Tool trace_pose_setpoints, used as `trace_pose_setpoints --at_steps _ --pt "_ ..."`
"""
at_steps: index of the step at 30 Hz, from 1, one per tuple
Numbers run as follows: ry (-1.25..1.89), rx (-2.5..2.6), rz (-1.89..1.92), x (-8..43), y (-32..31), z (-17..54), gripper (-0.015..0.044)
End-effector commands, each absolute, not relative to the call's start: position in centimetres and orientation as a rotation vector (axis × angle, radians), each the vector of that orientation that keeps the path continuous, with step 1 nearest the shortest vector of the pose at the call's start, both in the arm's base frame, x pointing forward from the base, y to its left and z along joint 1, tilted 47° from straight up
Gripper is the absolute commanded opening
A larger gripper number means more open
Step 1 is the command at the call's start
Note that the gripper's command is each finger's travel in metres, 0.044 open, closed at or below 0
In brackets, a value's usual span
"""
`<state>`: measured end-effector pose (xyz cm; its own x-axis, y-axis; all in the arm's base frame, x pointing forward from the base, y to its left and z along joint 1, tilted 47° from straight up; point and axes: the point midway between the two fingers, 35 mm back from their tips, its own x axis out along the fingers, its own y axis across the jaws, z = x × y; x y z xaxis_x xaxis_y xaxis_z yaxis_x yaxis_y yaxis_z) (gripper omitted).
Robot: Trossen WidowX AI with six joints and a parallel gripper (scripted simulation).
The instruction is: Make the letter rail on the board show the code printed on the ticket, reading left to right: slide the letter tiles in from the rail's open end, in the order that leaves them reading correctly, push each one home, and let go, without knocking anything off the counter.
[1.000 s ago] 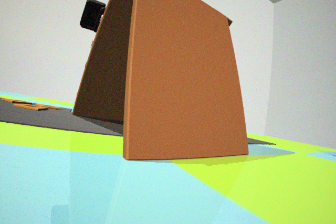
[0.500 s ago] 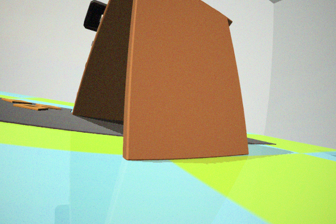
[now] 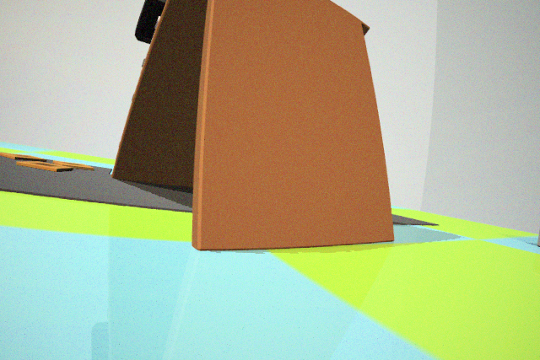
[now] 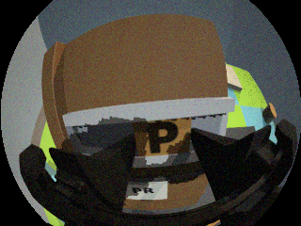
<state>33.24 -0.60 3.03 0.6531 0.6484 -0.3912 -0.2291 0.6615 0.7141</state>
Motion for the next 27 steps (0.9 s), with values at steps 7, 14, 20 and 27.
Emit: trace_pose_setpoints --at_steps 7,14,20,27 --pt "0.693 0.678 0.538 32.97 -0.19 3.31 0.0000" --pt "0.693 0.679 0.538 32.89 0.05 3.57 0.0000" --pt "0.693 0.679 0.538 32.83 0.26 3.79 0.0000" --pt "0.693 0.679 0.538 32.75 0.50 4.06 0.0000"
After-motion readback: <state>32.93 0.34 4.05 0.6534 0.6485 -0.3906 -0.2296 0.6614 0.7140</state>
